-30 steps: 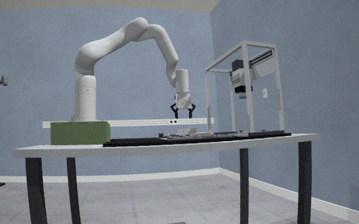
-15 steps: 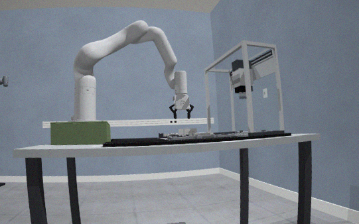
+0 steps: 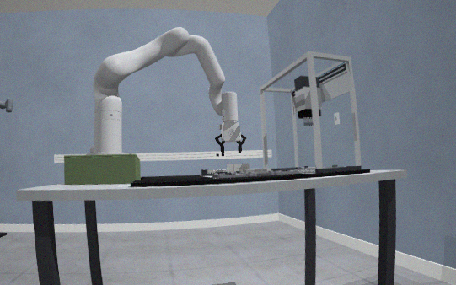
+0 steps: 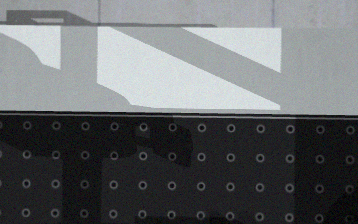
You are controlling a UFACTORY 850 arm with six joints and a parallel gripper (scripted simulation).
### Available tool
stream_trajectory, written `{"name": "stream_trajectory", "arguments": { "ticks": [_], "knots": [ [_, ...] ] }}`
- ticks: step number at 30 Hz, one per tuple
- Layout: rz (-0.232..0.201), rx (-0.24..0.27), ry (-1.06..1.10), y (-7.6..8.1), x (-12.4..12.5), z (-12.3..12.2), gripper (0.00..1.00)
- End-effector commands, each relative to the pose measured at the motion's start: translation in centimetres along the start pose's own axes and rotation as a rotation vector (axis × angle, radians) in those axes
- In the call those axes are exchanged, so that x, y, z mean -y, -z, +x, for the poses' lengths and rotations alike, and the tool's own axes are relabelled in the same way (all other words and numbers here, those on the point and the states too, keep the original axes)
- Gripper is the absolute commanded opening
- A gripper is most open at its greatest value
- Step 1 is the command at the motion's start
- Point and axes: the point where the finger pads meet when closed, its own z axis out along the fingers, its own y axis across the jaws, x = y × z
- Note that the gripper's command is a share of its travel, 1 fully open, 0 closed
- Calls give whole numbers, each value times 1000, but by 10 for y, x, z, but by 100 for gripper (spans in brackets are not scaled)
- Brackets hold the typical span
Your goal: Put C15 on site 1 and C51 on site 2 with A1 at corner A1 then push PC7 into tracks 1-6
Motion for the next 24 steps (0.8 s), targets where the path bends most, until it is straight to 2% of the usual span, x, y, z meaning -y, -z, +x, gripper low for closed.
{"name": "stream_trajectory", "arguments": {
  "ticks": [1,24],
  "knots": [
    [-2,-1,0,-5,-1,0,100],
    [-2,-1,0,-40,-1,0,100]
  ]
}}
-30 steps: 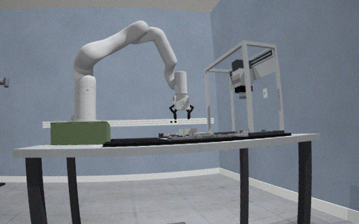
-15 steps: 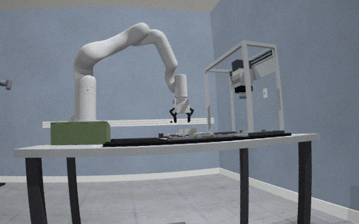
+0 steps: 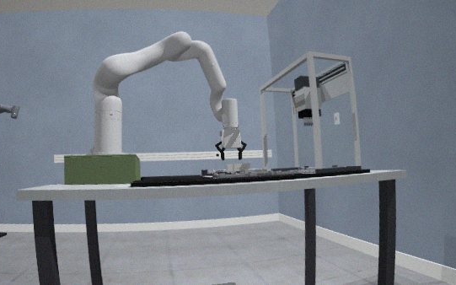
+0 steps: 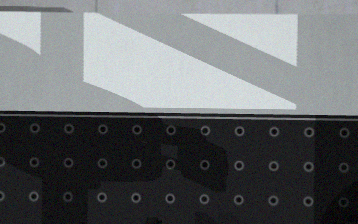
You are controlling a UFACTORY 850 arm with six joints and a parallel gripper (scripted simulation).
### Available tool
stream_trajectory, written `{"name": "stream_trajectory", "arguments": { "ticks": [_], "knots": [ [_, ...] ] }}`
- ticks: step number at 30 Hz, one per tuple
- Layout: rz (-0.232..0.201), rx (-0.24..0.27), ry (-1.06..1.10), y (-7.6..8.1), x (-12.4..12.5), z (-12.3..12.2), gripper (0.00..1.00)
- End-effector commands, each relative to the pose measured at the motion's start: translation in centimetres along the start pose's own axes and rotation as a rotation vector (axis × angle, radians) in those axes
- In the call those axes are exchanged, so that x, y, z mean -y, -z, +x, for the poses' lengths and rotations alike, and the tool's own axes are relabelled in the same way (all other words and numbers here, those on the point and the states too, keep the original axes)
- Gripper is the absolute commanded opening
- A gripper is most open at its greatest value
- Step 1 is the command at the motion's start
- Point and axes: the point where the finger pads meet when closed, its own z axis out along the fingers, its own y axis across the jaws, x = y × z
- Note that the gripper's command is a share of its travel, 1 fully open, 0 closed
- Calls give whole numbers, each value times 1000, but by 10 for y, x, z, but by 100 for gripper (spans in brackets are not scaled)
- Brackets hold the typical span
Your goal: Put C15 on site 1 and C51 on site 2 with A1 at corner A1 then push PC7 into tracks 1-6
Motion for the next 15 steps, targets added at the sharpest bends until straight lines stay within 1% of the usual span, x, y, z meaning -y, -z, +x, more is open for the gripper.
{"name": "stream_trajectory", "arguments": {
  "ticks": [1,3,5,15],
  "knots": [
    [-2,-1,0,-6,-1,0,100],
    [-2,-1,0,-9,-1,0,100],
    [-2,-1,0,-9,-1,0,100],
    [-2,-1,0,-26,-1,0,100]
  ]
}}
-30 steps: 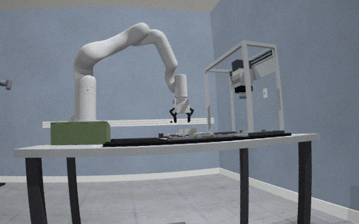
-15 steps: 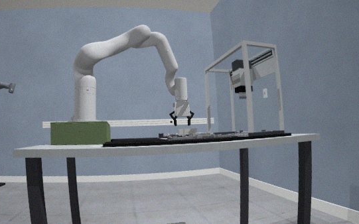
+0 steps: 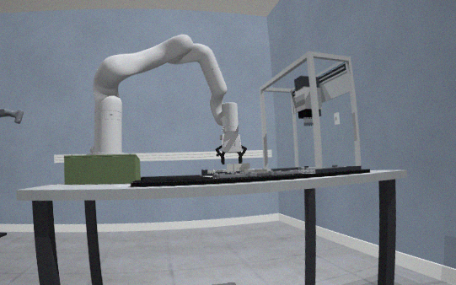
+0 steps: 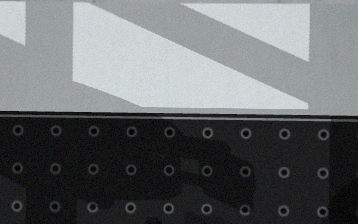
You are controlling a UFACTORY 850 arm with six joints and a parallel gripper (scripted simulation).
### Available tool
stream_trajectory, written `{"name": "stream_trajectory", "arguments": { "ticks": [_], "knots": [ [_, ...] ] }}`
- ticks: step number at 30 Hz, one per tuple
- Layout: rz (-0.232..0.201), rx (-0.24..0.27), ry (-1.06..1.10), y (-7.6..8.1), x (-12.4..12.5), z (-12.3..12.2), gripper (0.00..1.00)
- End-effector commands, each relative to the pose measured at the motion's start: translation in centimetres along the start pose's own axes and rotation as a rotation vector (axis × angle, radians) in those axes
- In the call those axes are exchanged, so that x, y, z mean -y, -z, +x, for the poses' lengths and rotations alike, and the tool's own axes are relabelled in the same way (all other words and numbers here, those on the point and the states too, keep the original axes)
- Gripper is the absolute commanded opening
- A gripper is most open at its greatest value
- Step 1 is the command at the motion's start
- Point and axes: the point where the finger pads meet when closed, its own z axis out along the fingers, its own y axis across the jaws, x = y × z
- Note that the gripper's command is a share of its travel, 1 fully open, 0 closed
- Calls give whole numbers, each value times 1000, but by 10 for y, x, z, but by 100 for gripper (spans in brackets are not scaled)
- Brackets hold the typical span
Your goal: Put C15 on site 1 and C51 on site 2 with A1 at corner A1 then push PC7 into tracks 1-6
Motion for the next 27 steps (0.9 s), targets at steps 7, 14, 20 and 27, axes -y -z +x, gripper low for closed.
{"name": "stream_trajectory", "arguments": {
  "ticks": [7,14,20,27],
  "knots": [
    [-2,-1,0,-12,-1,0,100],
    [-2,-1,0,-24,-1,0,100],
    [-2,-1,0,-25,-1,0,100],
    [-2,-1,0,-27,-1,0,100]
  ]
}}
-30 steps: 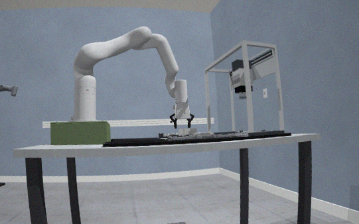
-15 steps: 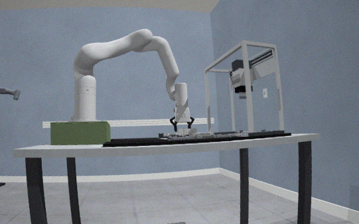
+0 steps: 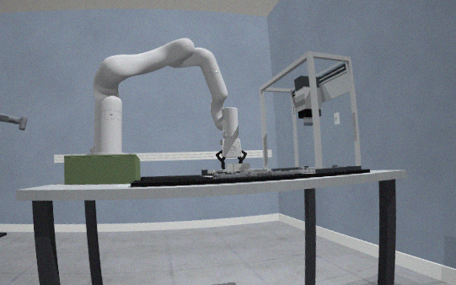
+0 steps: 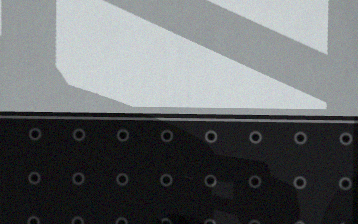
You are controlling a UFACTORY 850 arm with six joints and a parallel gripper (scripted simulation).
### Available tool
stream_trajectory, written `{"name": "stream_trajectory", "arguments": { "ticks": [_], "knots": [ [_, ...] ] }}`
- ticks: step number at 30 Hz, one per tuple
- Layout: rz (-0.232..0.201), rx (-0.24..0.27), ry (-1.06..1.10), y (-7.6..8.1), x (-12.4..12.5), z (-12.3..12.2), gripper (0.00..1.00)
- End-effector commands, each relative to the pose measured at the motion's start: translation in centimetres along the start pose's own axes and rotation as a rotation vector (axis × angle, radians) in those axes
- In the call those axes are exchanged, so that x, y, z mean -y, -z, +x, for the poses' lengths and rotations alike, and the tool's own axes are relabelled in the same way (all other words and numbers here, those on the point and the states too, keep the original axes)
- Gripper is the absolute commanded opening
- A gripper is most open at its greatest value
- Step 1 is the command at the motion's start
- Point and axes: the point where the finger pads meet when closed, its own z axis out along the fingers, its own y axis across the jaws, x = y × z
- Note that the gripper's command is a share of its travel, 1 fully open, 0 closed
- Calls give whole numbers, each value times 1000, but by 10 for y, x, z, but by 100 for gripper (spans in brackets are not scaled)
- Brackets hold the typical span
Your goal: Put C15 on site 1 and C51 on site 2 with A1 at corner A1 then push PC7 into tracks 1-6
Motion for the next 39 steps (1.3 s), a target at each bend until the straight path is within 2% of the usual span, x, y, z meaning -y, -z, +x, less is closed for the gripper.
{"name": "stream_trajectory", "arguments": {
  "ticks": [1,29,39],
  "knots": [
    [-2,-1,0,-1,-1,0,100],
    [-2,-1,0,-18,-1,0,100],
    [-2,-1,0,-19,-1,0,100]
  ]
}}
